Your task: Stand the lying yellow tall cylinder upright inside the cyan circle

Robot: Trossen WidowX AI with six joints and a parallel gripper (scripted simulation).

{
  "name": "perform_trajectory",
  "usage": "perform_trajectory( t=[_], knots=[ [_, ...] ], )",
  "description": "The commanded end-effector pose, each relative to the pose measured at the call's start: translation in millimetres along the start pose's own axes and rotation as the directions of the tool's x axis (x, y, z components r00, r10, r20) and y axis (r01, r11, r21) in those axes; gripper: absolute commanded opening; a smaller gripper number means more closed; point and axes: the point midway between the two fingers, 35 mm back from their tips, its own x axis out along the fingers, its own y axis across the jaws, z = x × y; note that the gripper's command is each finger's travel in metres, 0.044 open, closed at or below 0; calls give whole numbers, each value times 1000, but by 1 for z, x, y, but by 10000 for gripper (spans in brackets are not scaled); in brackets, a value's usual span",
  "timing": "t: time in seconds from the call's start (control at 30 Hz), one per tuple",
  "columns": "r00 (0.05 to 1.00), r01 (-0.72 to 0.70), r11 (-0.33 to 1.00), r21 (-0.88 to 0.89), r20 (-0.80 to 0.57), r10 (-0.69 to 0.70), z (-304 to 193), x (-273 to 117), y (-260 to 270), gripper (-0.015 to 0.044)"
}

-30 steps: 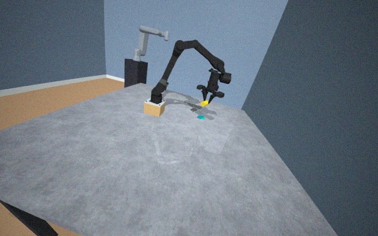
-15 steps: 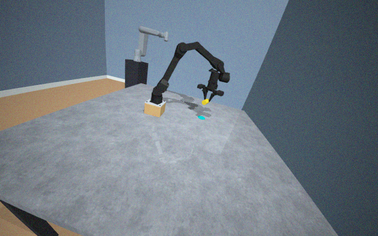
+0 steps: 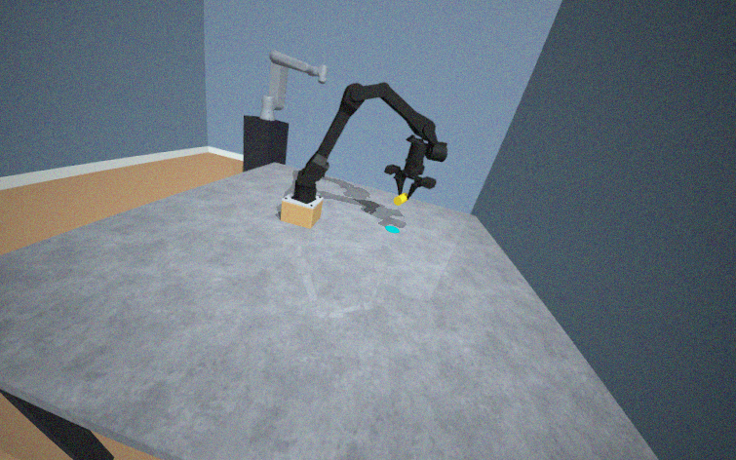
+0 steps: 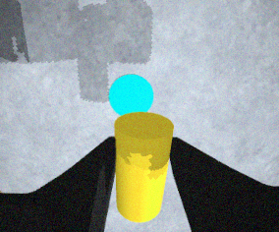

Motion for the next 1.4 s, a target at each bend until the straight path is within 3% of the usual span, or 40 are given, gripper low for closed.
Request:
perform_trajectory(
  t=[0.0, 1.37],
  knots=[
    [1000, -3, 1000, 20, 27, 2, 2, 4, -2, 105],
    [951, -33, 986, 164, 307, -19, 19, 33, -25, 105]
  ],
)
